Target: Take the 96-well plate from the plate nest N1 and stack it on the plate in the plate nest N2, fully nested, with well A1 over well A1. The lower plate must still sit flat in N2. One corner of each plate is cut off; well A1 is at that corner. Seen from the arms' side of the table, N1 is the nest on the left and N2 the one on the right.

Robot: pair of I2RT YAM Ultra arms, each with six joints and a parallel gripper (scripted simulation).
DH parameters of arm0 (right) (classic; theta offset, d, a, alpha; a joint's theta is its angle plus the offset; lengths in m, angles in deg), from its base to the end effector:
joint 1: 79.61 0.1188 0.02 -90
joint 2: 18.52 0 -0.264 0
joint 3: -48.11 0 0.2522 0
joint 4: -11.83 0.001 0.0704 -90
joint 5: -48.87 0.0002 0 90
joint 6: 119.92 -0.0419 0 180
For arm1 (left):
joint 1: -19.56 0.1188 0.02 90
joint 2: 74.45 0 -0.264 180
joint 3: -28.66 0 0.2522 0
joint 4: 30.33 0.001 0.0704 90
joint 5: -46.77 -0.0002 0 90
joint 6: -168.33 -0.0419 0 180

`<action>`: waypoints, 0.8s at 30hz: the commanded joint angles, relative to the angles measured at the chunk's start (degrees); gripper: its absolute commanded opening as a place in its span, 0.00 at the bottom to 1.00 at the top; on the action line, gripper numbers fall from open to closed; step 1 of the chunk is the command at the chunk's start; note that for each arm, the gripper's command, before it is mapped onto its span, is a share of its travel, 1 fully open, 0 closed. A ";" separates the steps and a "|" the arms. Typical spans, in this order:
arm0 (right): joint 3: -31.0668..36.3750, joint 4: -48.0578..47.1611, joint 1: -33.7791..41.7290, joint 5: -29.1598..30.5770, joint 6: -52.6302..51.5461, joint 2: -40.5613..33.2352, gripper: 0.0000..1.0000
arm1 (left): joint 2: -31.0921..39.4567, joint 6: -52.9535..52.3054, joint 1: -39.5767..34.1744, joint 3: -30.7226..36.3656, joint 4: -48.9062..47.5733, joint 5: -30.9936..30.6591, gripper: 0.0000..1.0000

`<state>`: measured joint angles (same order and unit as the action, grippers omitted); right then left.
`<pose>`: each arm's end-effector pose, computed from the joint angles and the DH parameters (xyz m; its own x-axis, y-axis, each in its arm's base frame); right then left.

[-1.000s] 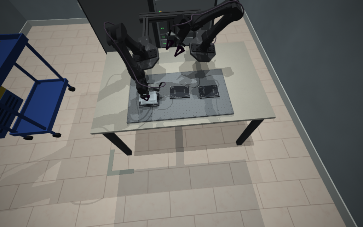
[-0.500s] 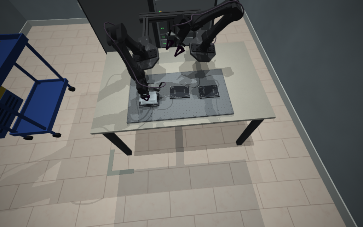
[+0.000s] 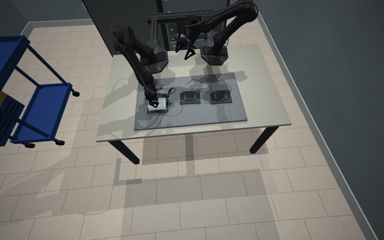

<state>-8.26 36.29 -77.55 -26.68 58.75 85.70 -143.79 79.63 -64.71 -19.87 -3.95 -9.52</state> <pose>0.2878 0.0009 0.0819 -0.0631 -0.9710 0.2306 -0.9509 -0.0117 -0.3093 0.0475 -0.2304 0.1989 -0.0911 0.7194 -0.6886 0.7882 0.4748 0.3916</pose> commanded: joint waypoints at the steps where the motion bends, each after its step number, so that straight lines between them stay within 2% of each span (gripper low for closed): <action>1: -0.97 -2.35 -0.35 -0.93 0.82 1.66 0.79 | 0.95 0.14 -0.64 -1.46 -0.18 0.69 1.00; 13: -1.74 -4.55 -1.31 -0.60 1.36 7.09 0.79 | 0.95 0.14 -0.64 -1.46 -0.18 0.69 1.00; 18: -1.82 -4.48 -1.26 -0.59 0.87 7.17 0.79 | 0.95 0.14 -0.64 -1.46 -0.18 0.69 1.00; 24: -1.28 -0.46 -0.76 -0.54 0.73 3.46 0.79 | 0.95 0.14 -0.64 -1.46 -0.18 0.69 1.00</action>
<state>-8.74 34.19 -78.25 -27.03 59.42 89.09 -143.79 79.63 -64.71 -19.87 -3.95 -9.52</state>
